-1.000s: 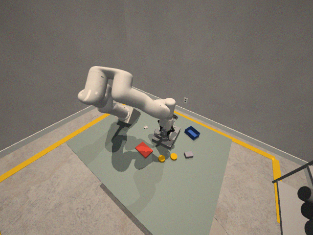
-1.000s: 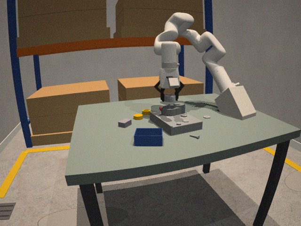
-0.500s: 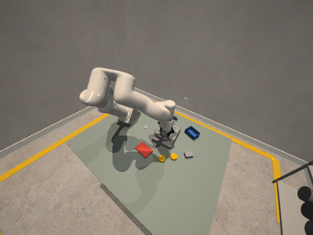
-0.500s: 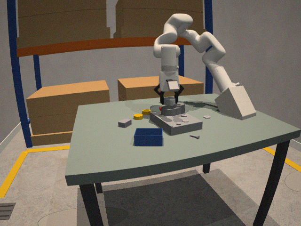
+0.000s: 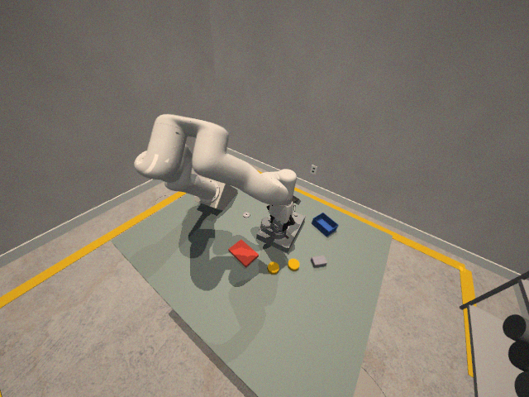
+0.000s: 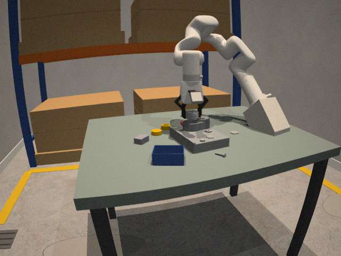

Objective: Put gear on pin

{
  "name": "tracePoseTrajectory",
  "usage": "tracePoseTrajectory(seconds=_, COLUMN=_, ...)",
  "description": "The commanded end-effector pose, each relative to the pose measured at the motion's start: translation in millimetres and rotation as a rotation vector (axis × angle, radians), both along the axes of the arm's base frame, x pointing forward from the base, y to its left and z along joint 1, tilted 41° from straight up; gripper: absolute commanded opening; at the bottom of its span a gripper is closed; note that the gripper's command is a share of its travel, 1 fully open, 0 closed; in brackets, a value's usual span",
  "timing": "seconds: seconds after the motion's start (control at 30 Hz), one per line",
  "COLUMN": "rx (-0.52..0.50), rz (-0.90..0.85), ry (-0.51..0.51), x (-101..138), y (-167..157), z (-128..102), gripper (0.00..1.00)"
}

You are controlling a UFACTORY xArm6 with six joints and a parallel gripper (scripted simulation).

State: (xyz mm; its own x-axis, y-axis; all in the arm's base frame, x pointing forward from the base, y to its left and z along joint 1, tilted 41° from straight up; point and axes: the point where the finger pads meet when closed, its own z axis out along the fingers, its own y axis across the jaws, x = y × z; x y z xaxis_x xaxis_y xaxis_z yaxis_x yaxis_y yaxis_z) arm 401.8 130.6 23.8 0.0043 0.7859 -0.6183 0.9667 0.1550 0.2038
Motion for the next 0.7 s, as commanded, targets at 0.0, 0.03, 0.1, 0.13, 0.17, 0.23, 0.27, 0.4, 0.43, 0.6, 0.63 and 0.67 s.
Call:
tracePoseTrajectory(seconds=0.0, rx=0.003, rz=0.002, ry=-0.003, x=0.9, y=1.4, z=0.9, gripper=0.0)
tracePoseTrajectory(seconds=0.03, rx=0.003, rz=0.002, ry=-0.003, x=0.9, y=1.4, z=0.9, gripper=0.0)
tracePoseTrajectory(seconds=0.1, rx=0.003, rz=0.002, ry=-0.003, x=0.9, y=1.3, z=0.9, gripper=0.0)
tracePoseTrajectory(seconds=0.13, rx=0.003, rz=0.002, ry=-0.003, x=1.0, y=1.3, z=0.8, gripper=0.0)
tracePoseTrajectory(seconds=0.17, rx=0.003, rz=0.002, ry=-0.003, x=1.0, y=1.3, z=0.8, gripper=0.0)
tracePoseTrajectory(seconds=0.23, rx=0.003, rz=0.002, ry=-0.003, x=1.0, y=1.2, z=0.7, gripper=0.0)
tracePoseTrajectory(seconds=0.27, rx=0.003, rz=0.002, ry=-0.003, x=1.0, y=1.1, z=0.6, gripper=0.0)
tracePoseTrajectory(seconds=0.4, rx=0.003, rz=0.002, ry=-0.003, x=1.2, y=0.8, z=0.2, gripper=0.0)
tracePoseTrajectory(seconds=0.43, rx=0.003, rz=0.002, ry=-0.003, x=1.2, y=0.7, z=0.1, gripper=0.0)
tracePoseTrajectory(seconds=0.6, rx=0.003, rz=0.002, ry=-0.003, x=1.4, y=0.4, z=-0.3, gripper=0.0)
tracePoseTrajectory(seconds=0.63, rx=0.003, rz=0.002, ry=-0.003, x=1.4, y=0.3, z=-0.4, gripper=0.0)
tracePoseTrajectory(seconds=0.67, rx=0.003, rz=0.002, ry=-0.003, x=1.4, y=0.2, z=-0.6, gripper=0.0)
